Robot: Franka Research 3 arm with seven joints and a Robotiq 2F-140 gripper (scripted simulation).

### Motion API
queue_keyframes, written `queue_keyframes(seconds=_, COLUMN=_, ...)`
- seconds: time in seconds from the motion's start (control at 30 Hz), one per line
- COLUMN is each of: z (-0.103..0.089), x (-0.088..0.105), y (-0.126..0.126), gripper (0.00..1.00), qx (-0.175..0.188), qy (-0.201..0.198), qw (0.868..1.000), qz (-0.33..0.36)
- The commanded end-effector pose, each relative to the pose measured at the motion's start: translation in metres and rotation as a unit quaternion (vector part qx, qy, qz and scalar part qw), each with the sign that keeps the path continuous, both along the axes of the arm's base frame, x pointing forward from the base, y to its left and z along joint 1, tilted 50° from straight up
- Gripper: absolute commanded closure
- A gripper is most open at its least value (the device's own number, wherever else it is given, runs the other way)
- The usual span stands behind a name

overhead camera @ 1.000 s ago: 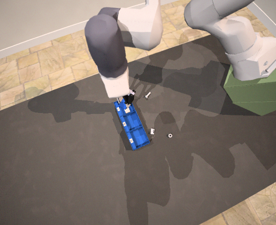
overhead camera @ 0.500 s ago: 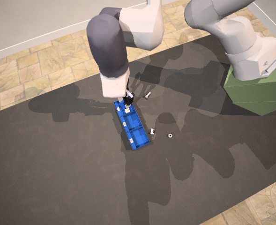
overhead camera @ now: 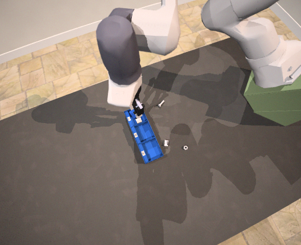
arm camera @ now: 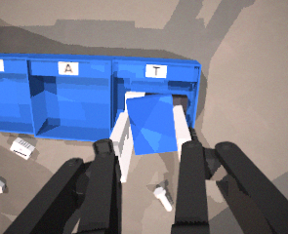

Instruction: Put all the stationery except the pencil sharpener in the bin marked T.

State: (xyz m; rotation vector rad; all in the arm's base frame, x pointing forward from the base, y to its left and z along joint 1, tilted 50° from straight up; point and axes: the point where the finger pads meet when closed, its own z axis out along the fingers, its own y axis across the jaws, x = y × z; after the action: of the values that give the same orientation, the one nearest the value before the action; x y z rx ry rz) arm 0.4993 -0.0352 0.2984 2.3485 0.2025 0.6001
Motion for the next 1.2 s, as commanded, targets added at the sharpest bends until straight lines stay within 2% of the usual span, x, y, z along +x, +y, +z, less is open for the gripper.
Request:
queue_keyframes(seconds=0.0, z=-0.001, x=0.0, y=0.001, gripper=0.79, qx=0.033, qy=-0.051, qw=0.997, qz=-0.049)
queue_keyframes(seconds=0.9, z=-0.001, x=0.0, y=0.0, gripper=0.79, qx=0.038, qy=-0.058, qw=0.996, qz=-0.056)
queue_keyframes(seconds=1.17, z=-0.011, x=0.008, y=-0.009, gripper=0.79, qx=0.038, qy=-0.058, qw=0.996, qz=-0.056)
